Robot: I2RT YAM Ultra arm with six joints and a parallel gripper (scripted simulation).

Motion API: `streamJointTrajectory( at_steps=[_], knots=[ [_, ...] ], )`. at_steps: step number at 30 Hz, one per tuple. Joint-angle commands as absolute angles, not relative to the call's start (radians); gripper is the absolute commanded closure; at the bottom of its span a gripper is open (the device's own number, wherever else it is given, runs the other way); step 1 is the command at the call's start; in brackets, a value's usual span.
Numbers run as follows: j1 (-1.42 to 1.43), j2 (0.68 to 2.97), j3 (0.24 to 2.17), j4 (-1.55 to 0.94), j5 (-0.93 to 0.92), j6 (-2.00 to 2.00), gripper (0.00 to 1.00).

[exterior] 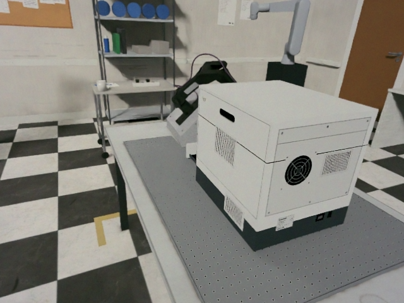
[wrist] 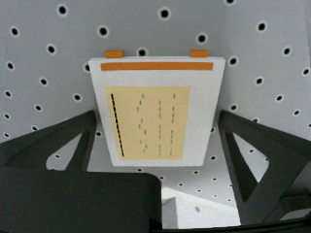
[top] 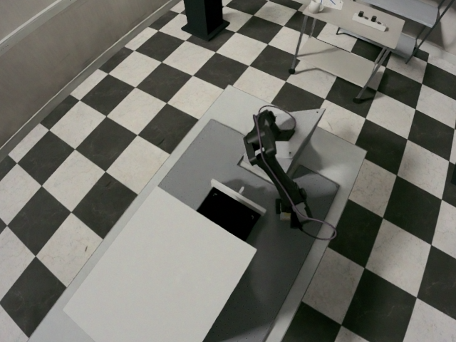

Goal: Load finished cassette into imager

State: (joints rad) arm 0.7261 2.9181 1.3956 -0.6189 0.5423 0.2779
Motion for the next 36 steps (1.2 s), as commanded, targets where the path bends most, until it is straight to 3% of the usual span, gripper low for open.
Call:
streamJointTrajectory(
  at_steps=[1, 8, 9, 36],
  knots=[
    [0.735, 2.907, 1.395, -0.608, 0.546, 0.273, 0.0],
    [0.736, 2.907, 1.394, -0.609, 0.545, 0.273, 0.0],
    [0.736, 2.907, 1.394, -0.609, 0.545, 0.273, 1.0],
    [0.736, 2.907, 1.394, -0.608, 0.545, 0.273, 1.0]
  ],
)
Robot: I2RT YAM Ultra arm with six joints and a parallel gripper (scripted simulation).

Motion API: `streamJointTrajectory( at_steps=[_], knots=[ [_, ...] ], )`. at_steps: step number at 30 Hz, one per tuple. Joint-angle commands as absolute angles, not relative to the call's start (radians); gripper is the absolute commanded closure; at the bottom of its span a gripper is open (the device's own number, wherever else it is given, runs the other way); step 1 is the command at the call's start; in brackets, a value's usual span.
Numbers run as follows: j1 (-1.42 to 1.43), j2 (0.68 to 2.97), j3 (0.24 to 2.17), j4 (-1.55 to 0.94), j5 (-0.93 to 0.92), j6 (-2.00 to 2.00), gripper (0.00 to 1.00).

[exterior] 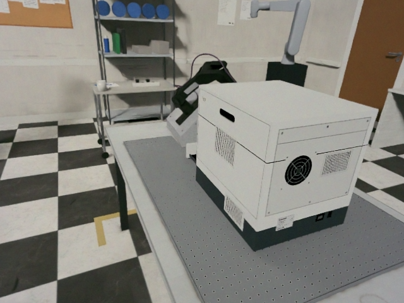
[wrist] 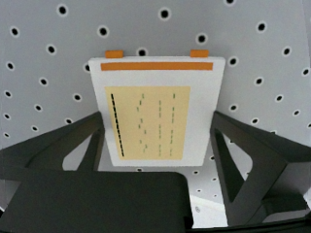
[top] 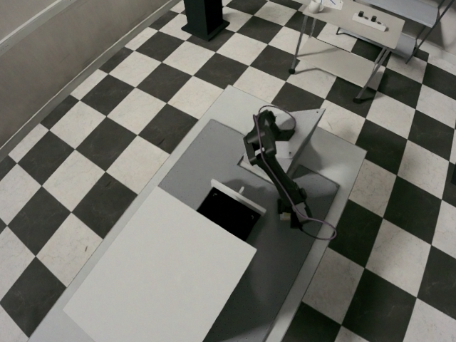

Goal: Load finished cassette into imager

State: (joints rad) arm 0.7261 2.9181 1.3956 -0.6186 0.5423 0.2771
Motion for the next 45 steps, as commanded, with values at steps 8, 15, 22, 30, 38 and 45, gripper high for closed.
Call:
streamJointTrajectory(
  at_steps=[8, 15, 22, 30, 38, 45],
  knots=[
    [0.736, 2.907, 1.394, -0.608, 0.545, 0.273, 1.0],
    [0.736, 2.907, 1.394, -0.608, 0.545, 0.273, 1.0],
    [0.736, 2.907, 1.394, -0.608, 0.545, 0.273, 1.0],
    [0.736, 2.907, 1.394, -0.608, 0.545, 0.273, 1.0],
    [0.75, 2.879, 1.365, -0.622, 0.545, 0.28, 1.0],
    [0.761, 2.864, 1.403, -0.646, 0.528, 0.294, 1.0]
  ],
)
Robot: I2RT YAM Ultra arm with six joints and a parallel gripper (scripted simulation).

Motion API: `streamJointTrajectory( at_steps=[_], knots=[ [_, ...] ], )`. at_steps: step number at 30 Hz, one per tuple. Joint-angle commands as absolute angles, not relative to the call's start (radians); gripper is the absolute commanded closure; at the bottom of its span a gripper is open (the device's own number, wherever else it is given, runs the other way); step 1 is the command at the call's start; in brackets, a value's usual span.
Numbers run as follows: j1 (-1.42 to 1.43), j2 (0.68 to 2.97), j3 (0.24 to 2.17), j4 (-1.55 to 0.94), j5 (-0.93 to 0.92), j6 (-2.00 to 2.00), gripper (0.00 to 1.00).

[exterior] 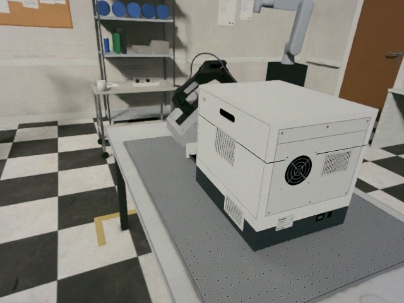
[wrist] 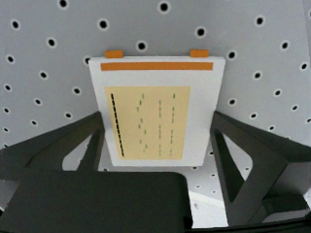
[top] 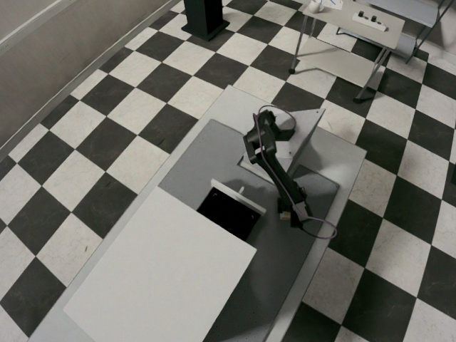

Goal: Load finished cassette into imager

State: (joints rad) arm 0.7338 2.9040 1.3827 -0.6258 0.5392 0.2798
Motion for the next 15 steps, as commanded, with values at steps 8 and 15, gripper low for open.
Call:
streamJointTrajectory(
  at_steps=[8, 15],
  knots=[
    [0.778, 2.843, 1.415, -0.681, 0.519, 0.31, 1.0],
    [0.793, 2.826, 1.424, -0.714, 0.511, 0.324, 1.0]
  ],
)
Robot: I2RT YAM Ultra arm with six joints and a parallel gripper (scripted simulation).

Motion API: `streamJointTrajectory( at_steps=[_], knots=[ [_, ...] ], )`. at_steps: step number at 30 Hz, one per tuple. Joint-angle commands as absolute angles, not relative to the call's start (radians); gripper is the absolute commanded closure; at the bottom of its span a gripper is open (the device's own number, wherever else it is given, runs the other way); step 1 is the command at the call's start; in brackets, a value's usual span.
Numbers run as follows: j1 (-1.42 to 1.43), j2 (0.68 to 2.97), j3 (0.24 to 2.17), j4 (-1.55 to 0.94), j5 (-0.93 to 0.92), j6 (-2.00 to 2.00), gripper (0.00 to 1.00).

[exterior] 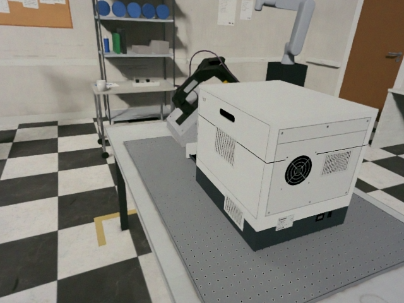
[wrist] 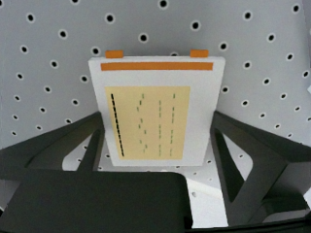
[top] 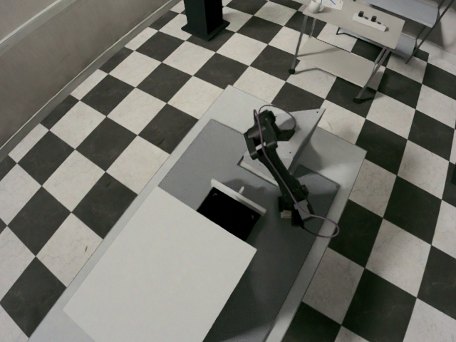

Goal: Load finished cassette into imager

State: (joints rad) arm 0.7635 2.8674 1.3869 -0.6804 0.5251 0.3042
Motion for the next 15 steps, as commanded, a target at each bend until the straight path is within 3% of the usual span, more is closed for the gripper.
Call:
streamJointTrajectory(
  at_steps=[1, 15],
  knots=[
    [0.793, 2.826, 1.424, -0.714, 0.511, 0.324, 1.0],
    [0.819, 2.796, 1.443, -0.775, 0.496, 0.349, 1.0]
  ],
)
